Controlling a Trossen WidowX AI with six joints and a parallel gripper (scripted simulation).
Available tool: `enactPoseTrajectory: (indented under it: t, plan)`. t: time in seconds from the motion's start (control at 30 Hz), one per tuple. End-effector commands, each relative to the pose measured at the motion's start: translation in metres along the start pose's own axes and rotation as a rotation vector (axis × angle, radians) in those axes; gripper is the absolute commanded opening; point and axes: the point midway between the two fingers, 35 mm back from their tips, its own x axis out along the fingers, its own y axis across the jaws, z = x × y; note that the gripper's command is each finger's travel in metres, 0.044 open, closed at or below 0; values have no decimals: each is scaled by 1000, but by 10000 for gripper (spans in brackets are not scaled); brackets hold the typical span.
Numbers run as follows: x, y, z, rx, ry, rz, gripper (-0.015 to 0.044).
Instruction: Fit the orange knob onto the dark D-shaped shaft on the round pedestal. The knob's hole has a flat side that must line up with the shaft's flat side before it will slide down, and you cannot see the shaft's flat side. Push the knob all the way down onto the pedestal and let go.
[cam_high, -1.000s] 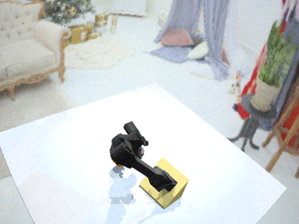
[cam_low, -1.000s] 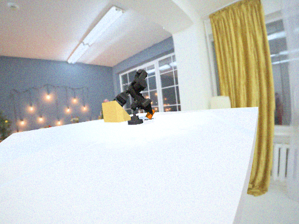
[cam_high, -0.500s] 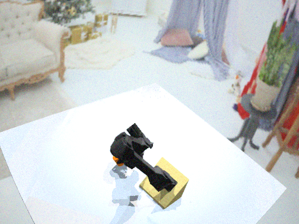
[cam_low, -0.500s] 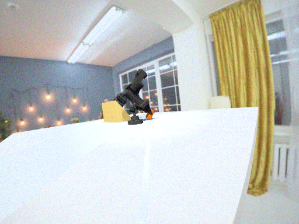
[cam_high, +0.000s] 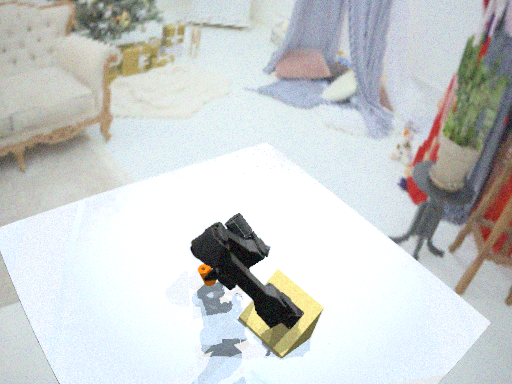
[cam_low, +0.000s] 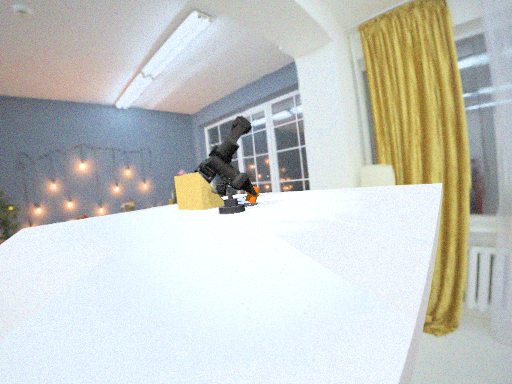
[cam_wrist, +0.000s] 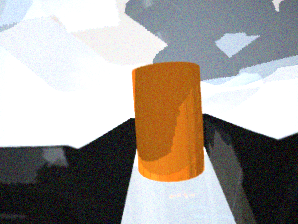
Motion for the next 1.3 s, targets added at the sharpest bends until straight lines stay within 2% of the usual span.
enactPoseTrajectory:
  t: [0.0,0.13,0.23,1.03,1.27]
  plan:
    - [7,-2,2,-13,16,-10,179]
    - [5,-2,5,-94,27,-24,179]
    - [-1,0,2,-47,12,-11,258]
    - [-1,0,2,-47,12,-11,260]
    - [-1,0,2,-47,12,-11,440]
